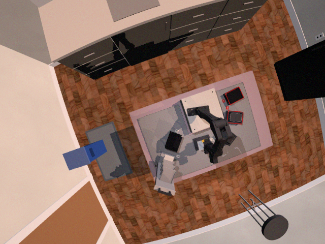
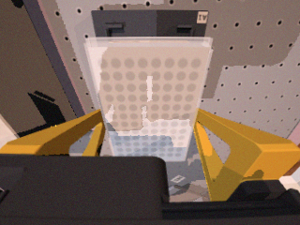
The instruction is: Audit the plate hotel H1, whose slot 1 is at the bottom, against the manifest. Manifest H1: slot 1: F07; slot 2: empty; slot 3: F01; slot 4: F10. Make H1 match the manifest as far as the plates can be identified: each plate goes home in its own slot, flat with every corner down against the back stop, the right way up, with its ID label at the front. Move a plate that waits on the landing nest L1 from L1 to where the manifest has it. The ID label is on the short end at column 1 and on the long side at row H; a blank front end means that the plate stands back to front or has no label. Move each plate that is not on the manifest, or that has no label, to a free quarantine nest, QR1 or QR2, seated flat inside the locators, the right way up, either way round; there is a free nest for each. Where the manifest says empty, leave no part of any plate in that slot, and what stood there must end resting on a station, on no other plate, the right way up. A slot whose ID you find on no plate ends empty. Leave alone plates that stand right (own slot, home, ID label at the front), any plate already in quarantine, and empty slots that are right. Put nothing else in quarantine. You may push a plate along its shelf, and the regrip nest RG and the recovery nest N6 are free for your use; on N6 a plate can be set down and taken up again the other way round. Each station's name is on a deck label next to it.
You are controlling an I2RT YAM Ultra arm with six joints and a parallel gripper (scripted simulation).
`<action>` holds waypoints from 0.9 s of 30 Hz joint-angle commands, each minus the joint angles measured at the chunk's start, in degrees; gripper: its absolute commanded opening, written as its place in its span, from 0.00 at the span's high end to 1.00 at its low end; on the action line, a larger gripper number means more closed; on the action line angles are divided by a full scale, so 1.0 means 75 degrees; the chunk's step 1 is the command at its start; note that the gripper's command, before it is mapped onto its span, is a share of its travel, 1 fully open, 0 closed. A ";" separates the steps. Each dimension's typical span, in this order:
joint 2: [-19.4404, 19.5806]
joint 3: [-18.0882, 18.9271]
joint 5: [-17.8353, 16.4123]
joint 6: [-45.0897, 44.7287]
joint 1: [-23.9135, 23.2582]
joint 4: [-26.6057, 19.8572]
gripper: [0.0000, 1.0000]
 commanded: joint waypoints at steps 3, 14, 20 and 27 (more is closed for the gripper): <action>-0.0008 -0.0006 -0.0004 0.0012 0.0008 0.0127 0.14; 0.0080 -0.0095 -0.0004 0.0013 0.0009 0.0304 0.14; 0.0145 -0.0148 -0.0004 0.0015 0.0011 0.0422 0.14; 0.0199 -0.0191 -0.0004 0.0016 0.0012 0.0519 0.14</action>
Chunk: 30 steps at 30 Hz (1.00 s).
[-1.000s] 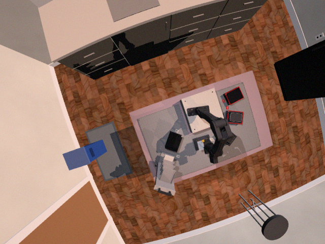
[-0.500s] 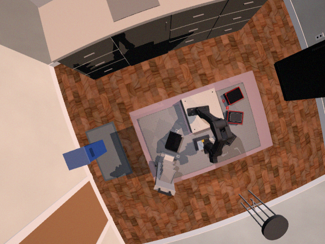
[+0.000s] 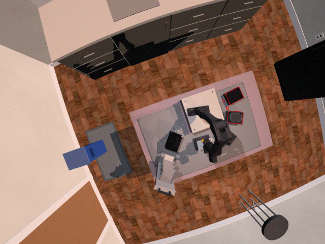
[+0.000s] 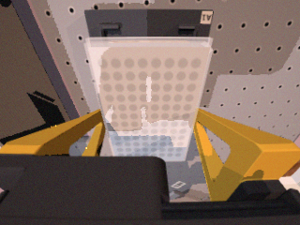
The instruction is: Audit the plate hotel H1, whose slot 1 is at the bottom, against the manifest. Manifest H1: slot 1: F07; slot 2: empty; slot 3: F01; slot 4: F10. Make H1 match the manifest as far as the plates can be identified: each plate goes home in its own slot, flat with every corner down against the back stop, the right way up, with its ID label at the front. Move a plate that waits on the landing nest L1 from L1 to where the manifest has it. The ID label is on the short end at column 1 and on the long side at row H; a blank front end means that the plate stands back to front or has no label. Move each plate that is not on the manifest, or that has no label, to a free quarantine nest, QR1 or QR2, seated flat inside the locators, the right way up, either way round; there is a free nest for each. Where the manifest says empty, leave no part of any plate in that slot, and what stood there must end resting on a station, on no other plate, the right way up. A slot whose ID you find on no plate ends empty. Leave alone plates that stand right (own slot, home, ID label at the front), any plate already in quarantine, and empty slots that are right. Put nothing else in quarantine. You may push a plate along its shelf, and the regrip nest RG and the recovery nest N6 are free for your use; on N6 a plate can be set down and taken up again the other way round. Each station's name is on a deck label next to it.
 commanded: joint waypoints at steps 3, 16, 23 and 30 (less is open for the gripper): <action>-0.0004 -0.0012 -0.0004 0.0016 0.0004 0.0116 0.14; 0.0122 -0.0100 -0.0004 0.0019 0.0006 0.0330 0.14; 0.0201 -0.0158 -0.0004 0.0020 0.0007 0.0468 0.14; 0.0287 -0.0209 -0.0004 0.0022 0.0009 0.0603 0.14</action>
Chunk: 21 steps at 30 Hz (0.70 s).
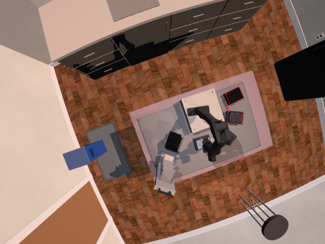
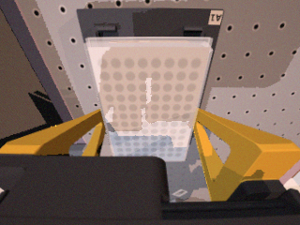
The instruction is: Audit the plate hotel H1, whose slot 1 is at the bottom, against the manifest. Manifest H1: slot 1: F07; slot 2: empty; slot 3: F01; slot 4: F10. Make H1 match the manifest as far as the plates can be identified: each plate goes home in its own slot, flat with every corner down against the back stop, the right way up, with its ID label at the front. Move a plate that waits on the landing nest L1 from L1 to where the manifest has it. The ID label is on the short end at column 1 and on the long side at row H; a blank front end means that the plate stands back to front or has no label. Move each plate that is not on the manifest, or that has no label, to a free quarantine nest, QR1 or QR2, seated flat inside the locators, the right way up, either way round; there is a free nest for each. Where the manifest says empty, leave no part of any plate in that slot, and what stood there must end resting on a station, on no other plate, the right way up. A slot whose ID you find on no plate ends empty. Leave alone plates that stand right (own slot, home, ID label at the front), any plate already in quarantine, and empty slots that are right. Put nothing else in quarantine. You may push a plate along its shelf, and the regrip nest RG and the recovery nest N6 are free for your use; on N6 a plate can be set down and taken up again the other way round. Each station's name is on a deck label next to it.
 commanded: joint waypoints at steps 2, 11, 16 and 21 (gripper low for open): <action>-0.0028 0.0015 -0.0004 0.0019 0.0006 0.0089 0.14; 0.0069 -0.0045 -0.0004 0.0021 0.0008 0.0245 0.14; 0.0133 -0.0078 -0.0004 0.0022 0.0009 0.0341 0.14; 0.0172 -0.0097 -0.0004 0.0023 0.0010 0.0399 0.14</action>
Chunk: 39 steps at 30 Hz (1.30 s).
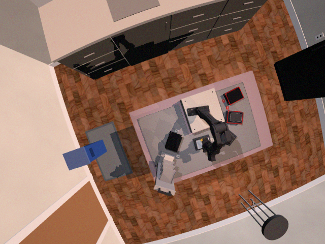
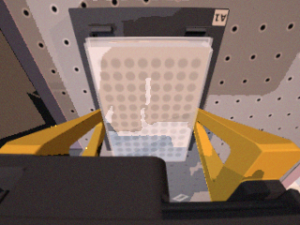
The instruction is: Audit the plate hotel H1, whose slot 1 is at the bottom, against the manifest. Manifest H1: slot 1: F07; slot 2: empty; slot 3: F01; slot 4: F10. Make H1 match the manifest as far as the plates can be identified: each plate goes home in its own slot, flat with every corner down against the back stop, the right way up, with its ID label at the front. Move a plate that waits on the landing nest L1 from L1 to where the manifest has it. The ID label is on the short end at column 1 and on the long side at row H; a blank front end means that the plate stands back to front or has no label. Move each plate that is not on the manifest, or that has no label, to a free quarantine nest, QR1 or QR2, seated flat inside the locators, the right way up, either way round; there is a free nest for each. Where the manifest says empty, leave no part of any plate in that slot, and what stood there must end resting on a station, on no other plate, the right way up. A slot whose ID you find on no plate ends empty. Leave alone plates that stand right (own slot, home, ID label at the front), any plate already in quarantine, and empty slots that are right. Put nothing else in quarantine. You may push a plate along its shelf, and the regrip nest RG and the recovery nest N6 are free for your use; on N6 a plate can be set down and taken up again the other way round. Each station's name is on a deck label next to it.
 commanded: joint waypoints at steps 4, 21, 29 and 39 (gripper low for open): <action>0.0016 -0.0016 -0.0004 0.0020 0.0005 0.0137 0.14; 0.0215 -0.0105 -0.0004 0.0023 0.0008 0.0425 0.14; 0.0249 -0.0119 -0.0004 0.0023 0.0008 0.0472 0.00; 0.0250 -0.0119 -0.0004 0.0023 0.0008 0.0473 0.00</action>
